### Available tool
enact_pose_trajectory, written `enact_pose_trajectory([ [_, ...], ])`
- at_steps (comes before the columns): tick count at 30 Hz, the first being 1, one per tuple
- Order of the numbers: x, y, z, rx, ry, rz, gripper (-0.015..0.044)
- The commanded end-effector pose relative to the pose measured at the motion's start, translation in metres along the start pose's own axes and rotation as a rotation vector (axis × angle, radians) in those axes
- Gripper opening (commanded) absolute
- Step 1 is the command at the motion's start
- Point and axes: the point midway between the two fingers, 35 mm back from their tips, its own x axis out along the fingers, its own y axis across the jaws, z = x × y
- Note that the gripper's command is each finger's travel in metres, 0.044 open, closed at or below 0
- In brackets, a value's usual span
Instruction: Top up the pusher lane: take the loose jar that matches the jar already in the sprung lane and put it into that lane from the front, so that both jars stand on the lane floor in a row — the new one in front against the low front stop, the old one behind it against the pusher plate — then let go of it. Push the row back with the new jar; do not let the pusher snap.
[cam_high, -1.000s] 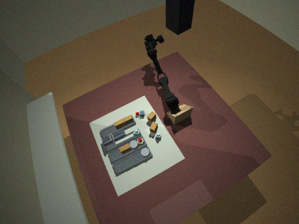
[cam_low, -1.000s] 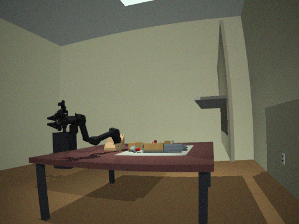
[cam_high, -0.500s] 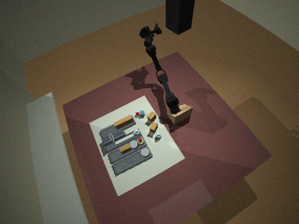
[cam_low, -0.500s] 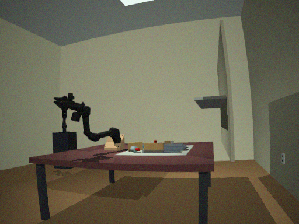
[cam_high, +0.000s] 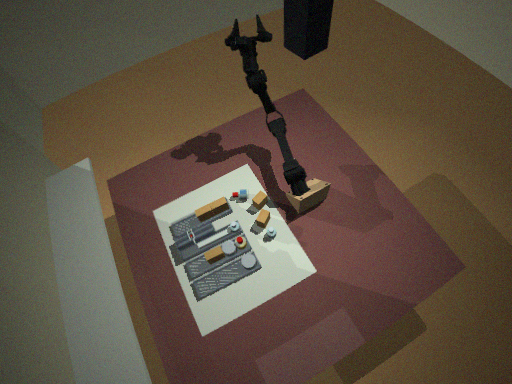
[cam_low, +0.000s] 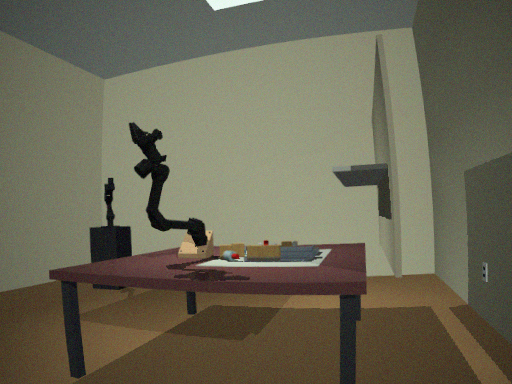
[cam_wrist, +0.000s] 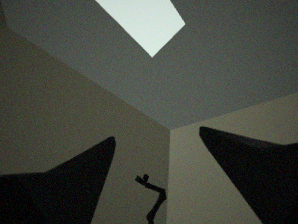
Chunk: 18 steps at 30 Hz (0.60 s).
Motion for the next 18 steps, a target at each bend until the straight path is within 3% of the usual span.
enact_pose_trajectory([
  [1,-0.007,-0.02,0.072,0.026,-0.193,-0.02,0.044],
  [10,-0.054,-0.06,0.212,0.054,-0.61,-0.067,0.044],
  [18,-0.105,-0.079,0.28,0.047,-0.805,-0.104,0.044],
])
